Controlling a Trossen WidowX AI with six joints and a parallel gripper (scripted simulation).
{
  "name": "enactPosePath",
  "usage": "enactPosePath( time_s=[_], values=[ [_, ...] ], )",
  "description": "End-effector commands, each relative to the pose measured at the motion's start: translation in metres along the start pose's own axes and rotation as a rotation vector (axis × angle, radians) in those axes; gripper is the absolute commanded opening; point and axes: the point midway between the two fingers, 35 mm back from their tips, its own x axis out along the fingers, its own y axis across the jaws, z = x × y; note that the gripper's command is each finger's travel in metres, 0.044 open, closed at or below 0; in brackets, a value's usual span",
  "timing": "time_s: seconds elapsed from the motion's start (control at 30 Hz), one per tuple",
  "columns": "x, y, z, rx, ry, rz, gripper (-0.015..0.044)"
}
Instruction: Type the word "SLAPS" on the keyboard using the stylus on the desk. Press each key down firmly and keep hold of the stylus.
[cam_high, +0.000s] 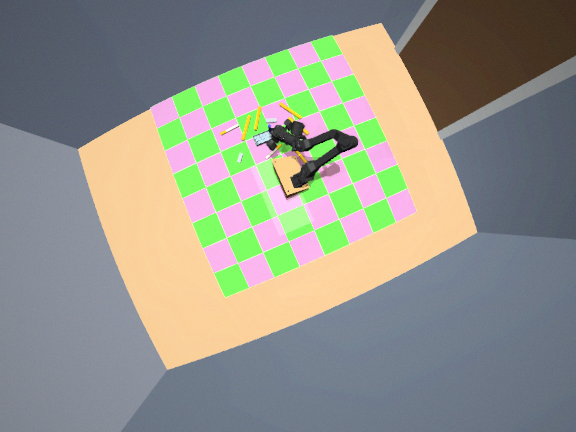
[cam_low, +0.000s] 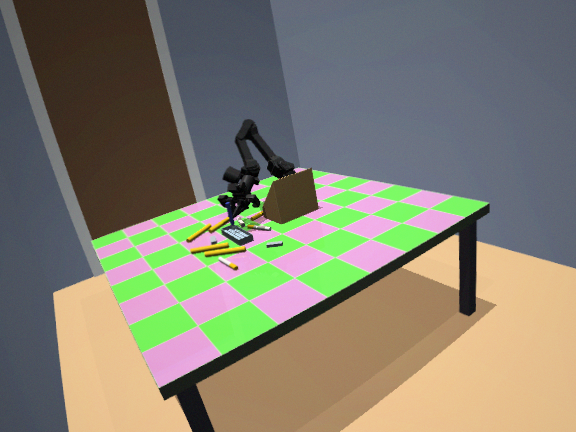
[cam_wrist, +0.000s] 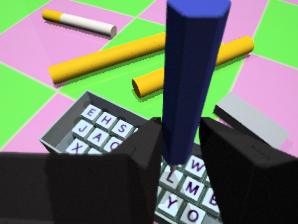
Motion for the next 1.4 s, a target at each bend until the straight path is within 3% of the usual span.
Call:
enactPosePath(
  time_s=[0.0, 1.37],
  values=[
    [0.001, 0.000, -0.001, -0.003, -0.005, 0.002, 0.0081],
    [0.007, 0.000, -0.011, -0.004, -0.004, 0.002, 0.0081]
  ],
)
